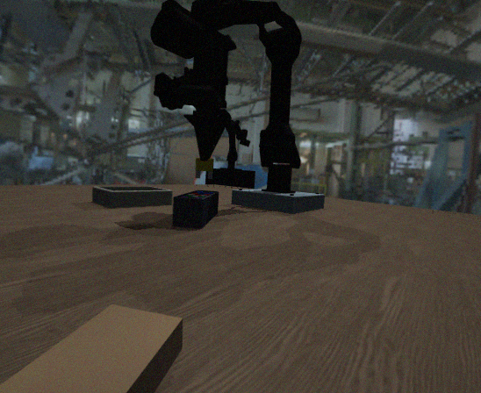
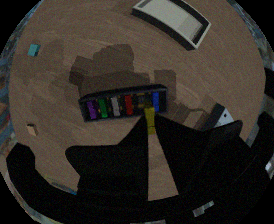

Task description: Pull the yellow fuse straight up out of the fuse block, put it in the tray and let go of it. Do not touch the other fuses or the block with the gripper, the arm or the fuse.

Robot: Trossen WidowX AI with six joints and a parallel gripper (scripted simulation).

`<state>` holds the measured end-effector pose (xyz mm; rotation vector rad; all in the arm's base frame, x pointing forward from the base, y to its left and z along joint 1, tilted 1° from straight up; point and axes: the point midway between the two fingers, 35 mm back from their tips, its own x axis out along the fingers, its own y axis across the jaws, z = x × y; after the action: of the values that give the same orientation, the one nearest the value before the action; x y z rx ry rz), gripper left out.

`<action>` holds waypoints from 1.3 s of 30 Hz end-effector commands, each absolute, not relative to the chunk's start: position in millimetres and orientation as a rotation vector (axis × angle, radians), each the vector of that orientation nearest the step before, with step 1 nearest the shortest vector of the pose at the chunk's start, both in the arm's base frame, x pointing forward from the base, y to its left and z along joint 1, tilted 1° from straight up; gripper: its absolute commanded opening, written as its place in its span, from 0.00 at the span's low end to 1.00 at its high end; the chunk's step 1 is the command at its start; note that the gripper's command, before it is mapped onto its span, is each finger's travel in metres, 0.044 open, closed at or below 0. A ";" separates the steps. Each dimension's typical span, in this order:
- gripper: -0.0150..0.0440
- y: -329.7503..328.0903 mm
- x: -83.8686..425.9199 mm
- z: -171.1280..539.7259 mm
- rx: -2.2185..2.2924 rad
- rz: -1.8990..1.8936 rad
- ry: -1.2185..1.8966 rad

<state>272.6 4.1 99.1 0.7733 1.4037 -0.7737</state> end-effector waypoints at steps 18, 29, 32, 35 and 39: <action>0.25 -96.5 300.0 105.8 0.767 -0.773 1.396; 0.25 -162.0 297.4 106.2 0.761 -0.778 1.393; 0.25 -179.2 294.3 106.0 0.760 -0.780 1.392; 0.25 -183.2 293.5 105.9 0.760 -0.780 1.392; 0.25 -183.3 293.6 103.6 0.760 -0.780 1.392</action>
<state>292.6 -181.6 104.9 0.7679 1.3911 -0.7886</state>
